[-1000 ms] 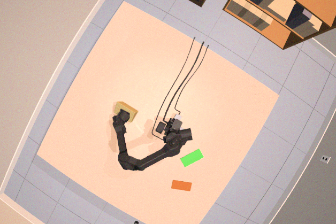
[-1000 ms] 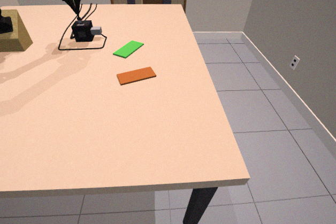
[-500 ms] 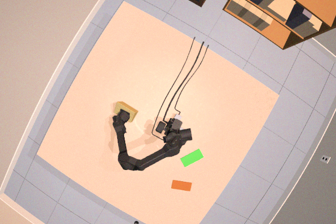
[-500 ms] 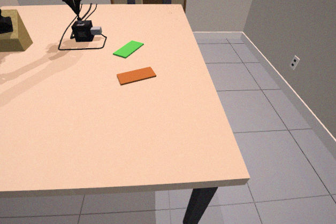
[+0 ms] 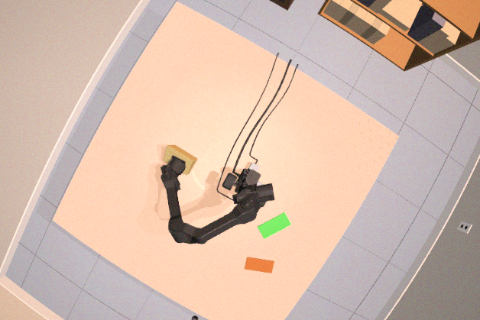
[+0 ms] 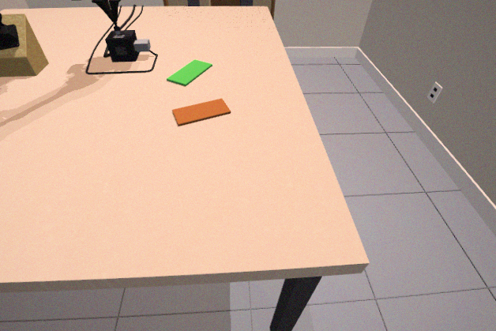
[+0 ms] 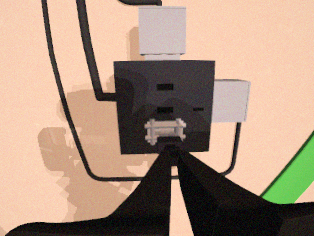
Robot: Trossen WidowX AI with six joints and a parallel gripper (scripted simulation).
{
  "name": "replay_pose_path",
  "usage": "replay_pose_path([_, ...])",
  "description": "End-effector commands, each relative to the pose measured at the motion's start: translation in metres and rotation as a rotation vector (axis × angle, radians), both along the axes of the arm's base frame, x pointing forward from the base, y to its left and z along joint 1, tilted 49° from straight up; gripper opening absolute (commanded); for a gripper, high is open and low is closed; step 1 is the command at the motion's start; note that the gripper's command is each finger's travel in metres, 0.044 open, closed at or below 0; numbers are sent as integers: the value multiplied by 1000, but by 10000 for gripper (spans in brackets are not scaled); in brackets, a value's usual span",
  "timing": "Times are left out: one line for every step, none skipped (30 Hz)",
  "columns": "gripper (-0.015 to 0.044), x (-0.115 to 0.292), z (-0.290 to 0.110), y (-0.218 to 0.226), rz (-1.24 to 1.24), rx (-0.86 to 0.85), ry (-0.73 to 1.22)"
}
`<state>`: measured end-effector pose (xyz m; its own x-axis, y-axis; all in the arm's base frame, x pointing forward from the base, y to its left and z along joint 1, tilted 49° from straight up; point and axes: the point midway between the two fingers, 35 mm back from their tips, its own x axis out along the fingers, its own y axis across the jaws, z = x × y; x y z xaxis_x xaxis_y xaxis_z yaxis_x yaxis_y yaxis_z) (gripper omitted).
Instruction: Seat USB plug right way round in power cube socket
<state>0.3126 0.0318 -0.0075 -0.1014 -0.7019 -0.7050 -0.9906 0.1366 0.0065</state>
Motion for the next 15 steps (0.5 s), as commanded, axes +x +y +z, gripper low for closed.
replay_pose_path([0,0,-1,0,-3,5,-1])
replay_pose_path([0,0,-1,0,-3,5,-1])
replay_pose_path([0,0,-1,0,-3,5,-1])
replay_pose_path([0,0,-1,0,-3,5,-1])
replay_pose_path([0,0,-1,0,-3,5,-1])
replay_pose_path([0,0,-1,0,-3,5,-1])
replay_pose_path([0,0,-1,0,-3,5,-1])
replay_pose_path([0,0,-1,0,-3,5,-1])
replay_pose_path([0,0,-1,-1,-3,5,-1])
replay_pose_path([0,0,-1,-1,-3,5,-1])
replay_pose_path([0,-1,-2,-1,-3,5,-1])
replay_pose_path([0,-1,-2,-1,-3,5,-1])
replay_pose_path([0,-1,-2,-1,-3,5,-1])
replay_pose_path([0,-1,-2,-1,-3,5,-1])
replay_pose_path([0,-1,-2,-1,-3,5,-1])
